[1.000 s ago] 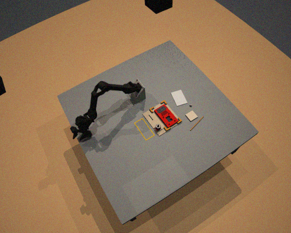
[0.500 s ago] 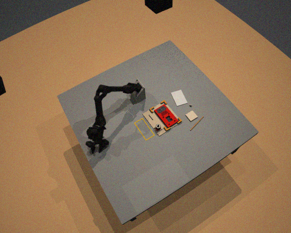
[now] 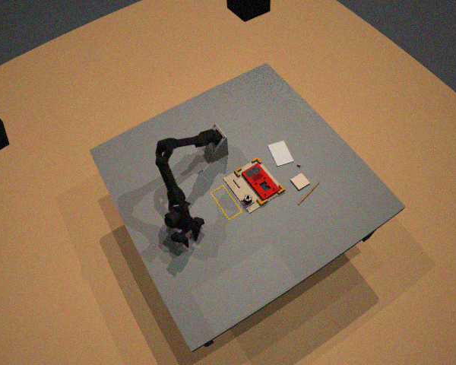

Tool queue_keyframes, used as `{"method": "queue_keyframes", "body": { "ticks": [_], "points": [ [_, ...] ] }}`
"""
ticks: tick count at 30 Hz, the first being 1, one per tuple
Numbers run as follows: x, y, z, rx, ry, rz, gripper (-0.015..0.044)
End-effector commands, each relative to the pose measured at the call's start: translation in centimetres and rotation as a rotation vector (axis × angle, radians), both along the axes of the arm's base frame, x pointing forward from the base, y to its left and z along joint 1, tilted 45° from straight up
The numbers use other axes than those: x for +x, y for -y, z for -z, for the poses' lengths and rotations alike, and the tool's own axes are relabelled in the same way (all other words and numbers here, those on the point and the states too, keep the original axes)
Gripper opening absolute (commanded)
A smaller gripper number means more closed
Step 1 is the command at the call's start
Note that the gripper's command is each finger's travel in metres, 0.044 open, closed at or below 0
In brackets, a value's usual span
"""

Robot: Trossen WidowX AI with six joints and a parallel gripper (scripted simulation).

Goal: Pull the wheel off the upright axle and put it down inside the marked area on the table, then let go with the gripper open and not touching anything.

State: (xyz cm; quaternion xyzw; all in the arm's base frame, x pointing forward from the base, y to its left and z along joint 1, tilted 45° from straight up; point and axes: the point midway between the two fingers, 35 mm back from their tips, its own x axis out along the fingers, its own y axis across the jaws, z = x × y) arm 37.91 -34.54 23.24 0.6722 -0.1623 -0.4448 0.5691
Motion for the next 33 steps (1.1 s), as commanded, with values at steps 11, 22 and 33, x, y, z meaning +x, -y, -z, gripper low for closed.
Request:
{"method": "queue_keyframes", "body": {
  "ticks": [11,22,33],
  "points": [
    [4.1,-14.0,12.3,0.189,-0.499,-0.109,0.0300],
    [1.7,-26.9,18.2,0.071,-0.989,-0.221,0.0300],
    [-0.6,-32.5,19.4,-0.102,-1.217,-0.282,0.0300]
  ]
}}
